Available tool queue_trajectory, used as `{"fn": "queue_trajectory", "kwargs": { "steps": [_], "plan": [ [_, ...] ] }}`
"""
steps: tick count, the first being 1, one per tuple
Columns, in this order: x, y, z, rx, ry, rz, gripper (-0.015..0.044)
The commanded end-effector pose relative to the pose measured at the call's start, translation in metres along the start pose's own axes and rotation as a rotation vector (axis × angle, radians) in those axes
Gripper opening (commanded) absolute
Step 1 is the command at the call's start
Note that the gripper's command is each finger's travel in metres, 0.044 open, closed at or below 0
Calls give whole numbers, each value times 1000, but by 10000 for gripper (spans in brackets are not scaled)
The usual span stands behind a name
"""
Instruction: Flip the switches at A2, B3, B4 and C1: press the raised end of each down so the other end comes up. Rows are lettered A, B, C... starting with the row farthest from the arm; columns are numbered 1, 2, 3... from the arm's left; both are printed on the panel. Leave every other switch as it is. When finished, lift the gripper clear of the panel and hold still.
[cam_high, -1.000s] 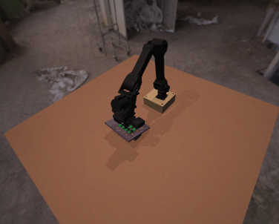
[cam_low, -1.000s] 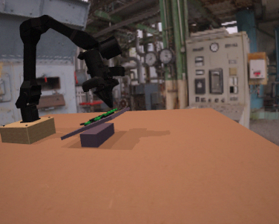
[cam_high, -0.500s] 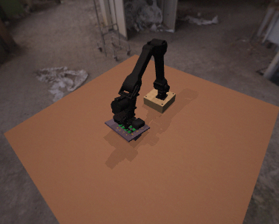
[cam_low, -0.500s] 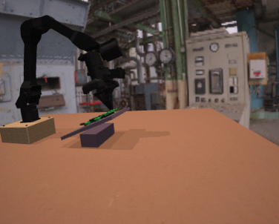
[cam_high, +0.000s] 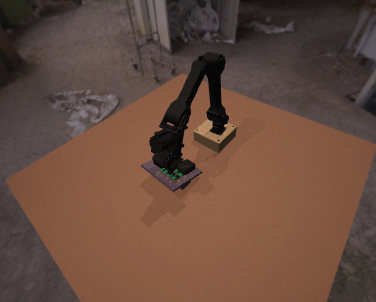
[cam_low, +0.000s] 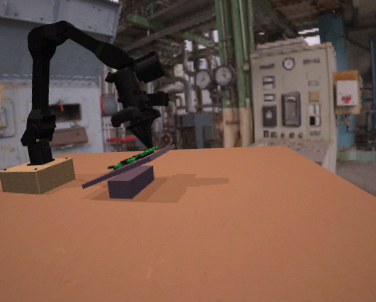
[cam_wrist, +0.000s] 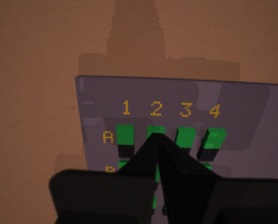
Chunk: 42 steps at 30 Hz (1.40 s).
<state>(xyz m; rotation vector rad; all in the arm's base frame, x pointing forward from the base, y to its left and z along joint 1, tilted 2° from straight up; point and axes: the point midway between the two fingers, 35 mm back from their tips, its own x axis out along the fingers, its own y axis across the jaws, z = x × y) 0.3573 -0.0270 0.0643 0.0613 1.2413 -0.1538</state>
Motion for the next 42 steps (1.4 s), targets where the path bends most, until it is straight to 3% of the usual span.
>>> {"fn": "queue_trajectory", "kwargs": {
  "steps": [1, 39, 42],
  "plan": [
    [1, 1, 0, -5, 2, 6, 0],
    [6, 1, 0, -5, 2, 6, 0],
    [-18, 0, 1, -1, -9, 2, 0]
  ]
}}
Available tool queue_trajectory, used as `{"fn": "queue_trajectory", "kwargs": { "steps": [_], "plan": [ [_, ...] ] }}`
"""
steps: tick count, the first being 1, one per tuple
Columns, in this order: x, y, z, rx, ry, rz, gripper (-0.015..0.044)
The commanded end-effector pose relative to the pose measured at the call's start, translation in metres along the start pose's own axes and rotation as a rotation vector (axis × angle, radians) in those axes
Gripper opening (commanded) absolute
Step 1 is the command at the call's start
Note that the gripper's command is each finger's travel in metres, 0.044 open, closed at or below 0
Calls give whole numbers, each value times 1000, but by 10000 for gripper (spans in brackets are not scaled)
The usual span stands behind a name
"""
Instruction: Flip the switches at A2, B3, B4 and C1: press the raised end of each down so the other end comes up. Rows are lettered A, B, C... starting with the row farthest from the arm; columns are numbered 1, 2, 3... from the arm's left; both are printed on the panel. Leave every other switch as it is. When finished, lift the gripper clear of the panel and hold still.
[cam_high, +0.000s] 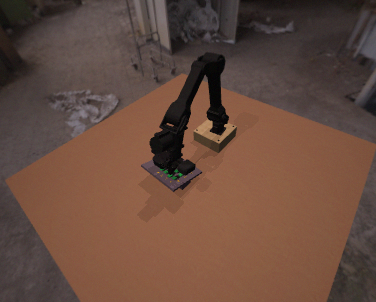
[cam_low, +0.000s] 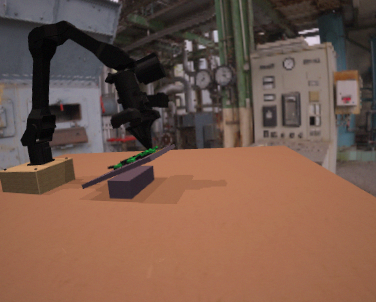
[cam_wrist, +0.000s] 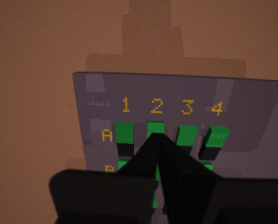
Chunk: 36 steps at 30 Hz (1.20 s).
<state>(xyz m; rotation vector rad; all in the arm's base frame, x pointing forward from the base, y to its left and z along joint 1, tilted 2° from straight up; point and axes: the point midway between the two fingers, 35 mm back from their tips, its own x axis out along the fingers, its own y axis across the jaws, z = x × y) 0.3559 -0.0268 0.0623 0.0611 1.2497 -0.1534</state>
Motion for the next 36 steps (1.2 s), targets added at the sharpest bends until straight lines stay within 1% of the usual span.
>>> {"fn": "queue_trajectory", "kwargs": {
  "steps": [1, 2, 4, 8, 14, 18, 19, 22, 23, 28, 31, 36],
  "plan": [
    [-37, 1, 2, -2, -23, 4, 0],
    [-50, 1, 0, -3, -27, 5, 0],
    [-61, 1, -1, -4, -31, 6, 0],
    [-61, 0, -3, -4, -31, 6, 0],
    [-59, -21, -54, -5, -27, 4, 0],
    [-58, -24, -60, -5, -27, 4, 0],
    [-55, -23, -60, -5, -29, 4, 0],
    [-26, -23, -60, -5, -52, 4, 0],
    [-23, -23, -60, -5, -54, 4, 0],
    [-23, -23, -60, -5, -54, 4, 0],
    [-14, -23, -60, -5, -54, 4, 0],
    [-12, -23, -60, -5, -54, 4, 0]
  ]
}}
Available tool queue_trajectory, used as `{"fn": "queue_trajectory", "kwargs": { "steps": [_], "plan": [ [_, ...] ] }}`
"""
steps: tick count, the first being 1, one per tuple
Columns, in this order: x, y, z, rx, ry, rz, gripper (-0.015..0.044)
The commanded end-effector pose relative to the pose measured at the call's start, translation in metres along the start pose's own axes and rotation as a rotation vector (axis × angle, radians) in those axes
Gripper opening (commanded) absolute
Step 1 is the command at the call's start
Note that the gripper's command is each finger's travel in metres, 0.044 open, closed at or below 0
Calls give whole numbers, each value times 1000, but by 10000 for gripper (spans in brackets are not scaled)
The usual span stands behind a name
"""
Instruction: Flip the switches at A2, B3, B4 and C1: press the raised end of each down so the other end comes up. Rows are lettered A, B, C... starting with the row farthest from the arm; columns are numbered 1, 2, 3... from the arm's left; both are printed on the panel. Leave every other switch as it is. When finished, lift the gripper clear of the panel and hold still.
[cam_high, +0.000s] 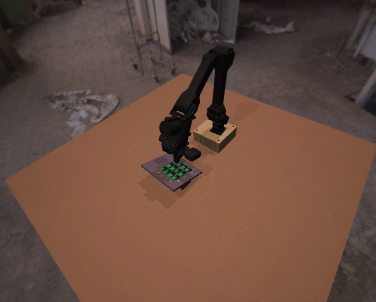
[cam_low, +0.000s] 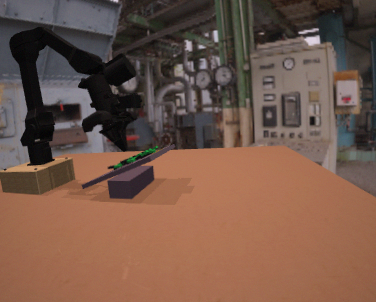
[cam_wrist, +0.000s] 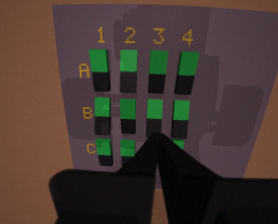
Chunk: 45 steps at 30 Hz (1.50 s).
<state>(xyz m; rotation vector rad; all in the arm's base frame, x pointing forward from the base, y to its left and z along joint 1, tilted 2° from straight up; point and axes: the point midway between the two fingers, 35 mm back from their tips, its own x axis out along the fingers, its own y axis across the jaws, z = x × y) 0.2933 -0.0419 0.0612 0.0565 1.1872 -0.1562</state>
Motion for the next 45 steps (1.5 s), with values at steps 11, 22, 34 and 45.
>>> {"fn": "queue_trajectory", "kwargs": {
  "steps": [11, 22, 34, 45],
  "plan": [
    [18, 1, -3, -6, 8, 5, 0],
    [18, 1, -3, -6, 8, 5, 0],
    [18, 1, -3, -6, 8, 5, 0],
    [20, 1, -3, -6, 8, 5, 0]
  ]
}}
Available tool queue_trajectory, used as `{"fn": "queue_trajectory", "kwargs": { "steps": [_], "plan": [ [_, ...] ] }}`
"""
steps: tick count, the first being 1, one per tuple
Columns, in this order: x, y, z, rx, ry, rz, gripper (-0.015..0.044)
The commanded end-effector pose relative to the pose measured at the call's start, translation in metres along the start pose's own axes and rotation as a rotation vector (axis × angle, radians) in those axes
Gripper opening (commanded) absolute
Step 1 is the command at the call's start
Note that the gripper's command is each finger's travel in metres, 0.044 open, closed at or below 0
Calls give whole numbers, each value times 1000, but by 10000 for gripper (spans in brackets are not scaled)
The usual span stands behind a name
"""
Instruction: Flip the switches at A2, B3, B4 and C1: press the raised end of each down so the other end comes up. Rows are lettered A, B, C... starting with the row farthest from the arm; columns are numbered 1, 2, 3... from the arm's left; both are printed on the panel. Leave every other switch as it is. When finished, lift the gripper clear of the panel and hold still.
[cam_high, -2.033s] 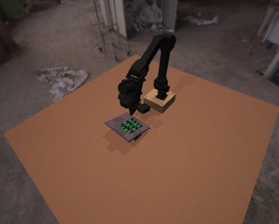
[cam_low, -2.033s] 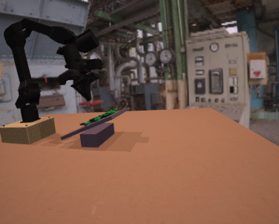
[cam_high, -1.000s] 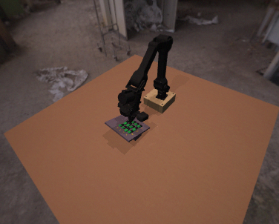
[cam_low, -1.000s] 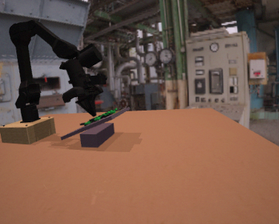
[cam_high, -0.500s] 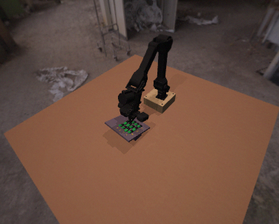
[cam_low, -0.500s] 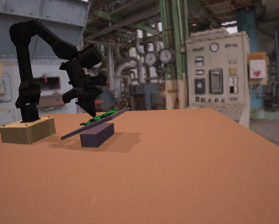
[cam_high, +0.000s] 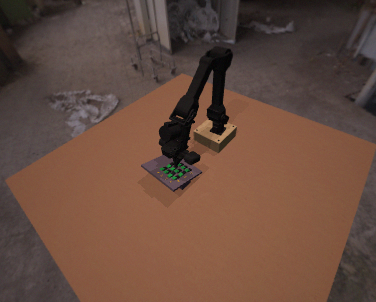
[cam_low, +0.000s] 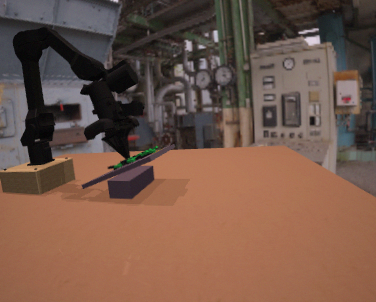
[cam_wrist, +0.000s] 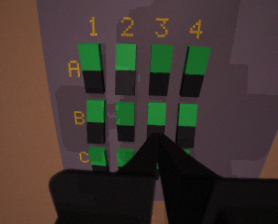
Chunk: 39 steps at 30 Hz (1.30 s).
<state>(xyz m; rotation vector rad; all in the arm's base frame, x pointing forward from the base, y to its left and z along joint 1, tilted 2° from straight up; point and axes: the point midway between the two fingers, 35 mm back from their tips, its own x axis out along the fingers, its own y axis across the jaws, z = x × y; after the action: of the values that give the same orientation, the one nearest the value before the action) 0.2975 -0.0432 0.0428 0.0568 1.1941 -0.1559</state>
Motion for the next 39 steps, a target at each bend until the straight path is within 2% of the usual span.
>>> {"fn": "queue_trajectory", "kwargs": {
  "steps": [1, 32, 39],
  "plan": [
    [1, 1, -1, -6, 1, 5, 0],
    [5, 1, -1, -6, 1, 5, 0],
    [-60, 1, 2, -6, 29, 6, 0]
  ]
}}
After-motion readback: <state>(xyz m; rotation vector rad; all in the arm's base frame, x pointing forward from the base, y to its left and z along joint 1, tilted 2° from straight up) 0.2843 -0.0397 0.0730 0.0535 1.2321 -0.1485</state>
